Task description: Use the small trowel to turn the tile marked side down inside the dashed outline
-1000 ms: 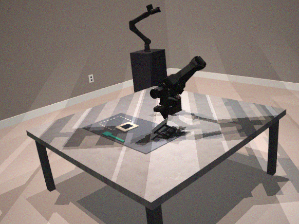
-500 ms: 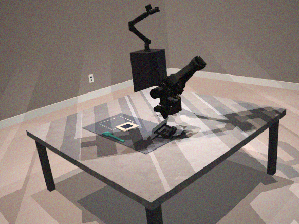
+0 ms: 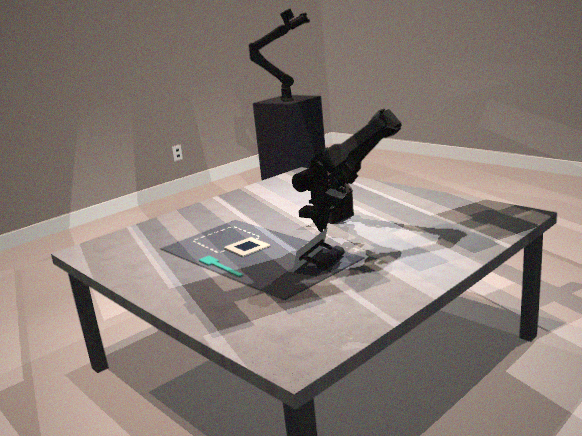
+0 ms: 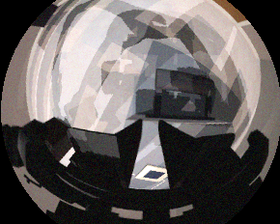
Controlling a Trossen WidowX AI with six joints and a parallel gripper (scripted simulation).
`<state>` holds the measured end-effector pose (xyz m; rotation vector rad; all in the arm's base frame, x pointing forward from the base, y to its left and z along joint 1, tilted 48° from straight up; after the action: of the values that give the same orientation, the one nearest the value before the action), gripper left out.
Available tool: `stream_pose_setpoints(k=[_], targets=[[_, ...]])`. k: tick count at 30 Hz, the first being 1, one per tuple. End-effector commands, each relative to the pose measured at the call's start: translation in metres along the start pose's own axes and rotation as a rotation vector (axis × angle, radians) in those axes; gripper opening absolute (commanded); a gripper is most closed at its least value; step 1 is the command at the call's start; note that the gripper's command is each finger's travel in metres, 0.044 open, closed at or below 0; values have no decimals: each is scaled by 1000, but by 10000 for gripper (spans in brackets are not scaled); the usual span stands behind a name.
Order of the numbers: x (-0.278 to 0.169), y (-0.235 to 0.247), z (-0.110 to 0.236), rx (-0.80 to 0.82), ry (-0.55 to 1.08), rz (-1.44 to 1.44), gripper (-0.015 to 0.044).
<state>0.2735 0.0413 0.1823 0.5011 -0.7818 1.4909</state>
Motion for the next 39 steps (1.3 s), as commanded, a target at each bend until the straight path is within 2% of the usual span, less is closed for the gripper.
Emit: stream_pose_setpoints(k=[1,8,29,39], targets=[[-2,2,-3,9,0,-10,100],[-1,0,0,1,0,-1,100],[-47,-3,-3,10,2,-10,100],[-70,-6,-15,10,3,-10,100]])
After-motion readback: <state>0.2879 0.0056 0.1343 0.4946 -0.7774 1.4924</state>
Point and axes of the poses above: the point midway between the two fingers, 35 mm back from their tips, its own z axis back along the fingers, its own y axis across the jaws, x = y × z, the point moved 8 cm from there along z, back along the fingers, and after that the axes turned 7 degrees about -z, right-handed, at the moved point
